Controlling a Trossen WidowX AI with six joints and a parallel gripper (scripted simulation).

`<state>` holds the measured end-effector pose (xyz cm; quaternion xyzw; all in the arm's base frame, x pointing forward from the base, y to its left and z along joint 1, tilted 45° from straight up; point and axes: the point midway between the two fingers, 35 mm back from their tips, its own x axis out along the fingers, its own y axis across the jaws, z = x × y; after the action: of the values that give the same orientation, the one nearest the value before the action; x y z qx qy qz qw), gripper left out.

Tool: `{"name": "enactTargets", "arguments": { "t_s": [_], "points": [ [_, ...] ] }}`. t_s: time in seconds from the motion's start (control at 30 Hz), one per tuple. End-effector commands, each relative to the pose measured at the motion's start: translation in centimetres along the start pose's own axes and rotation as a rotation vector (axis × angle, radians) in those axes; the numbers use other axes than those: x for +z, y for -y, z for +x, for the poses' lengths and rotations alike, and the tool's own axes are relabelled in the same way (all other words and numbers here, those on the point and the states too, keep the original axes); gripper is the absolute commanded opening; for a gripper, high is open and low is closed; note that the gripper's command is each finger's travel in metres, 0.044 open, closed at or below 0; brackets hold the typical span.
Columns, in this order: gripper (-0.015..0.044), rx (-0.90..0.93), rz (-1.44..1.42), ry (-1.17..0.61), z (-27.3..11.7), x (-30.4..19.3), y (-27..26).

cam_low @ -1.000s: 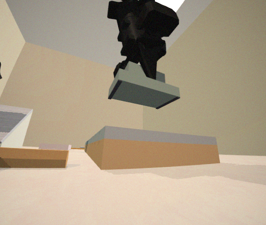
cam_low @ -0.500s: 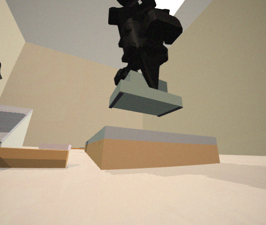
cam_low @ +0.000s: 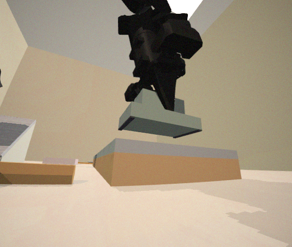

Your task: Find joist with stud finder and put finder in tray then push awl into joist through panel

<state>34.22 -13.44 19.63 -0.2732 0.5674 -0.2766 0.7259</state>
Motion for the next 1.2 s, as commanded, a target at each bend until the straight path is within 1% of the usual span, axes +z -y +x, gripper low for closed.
{"name": "enactTargets", "arguments": {
  "t_s": [0.0,0.77,1.17],
  "points": [
    [0.0,0.003,-0.002,0.012,0.3,0.0,0.0],
    [0.0,0.0,-0.002,0.012,3.1,-0.8,0.0],
    [0.0,0.001,-0.002,0.012,3.1,-0.9,-2.6]
  ]
}}
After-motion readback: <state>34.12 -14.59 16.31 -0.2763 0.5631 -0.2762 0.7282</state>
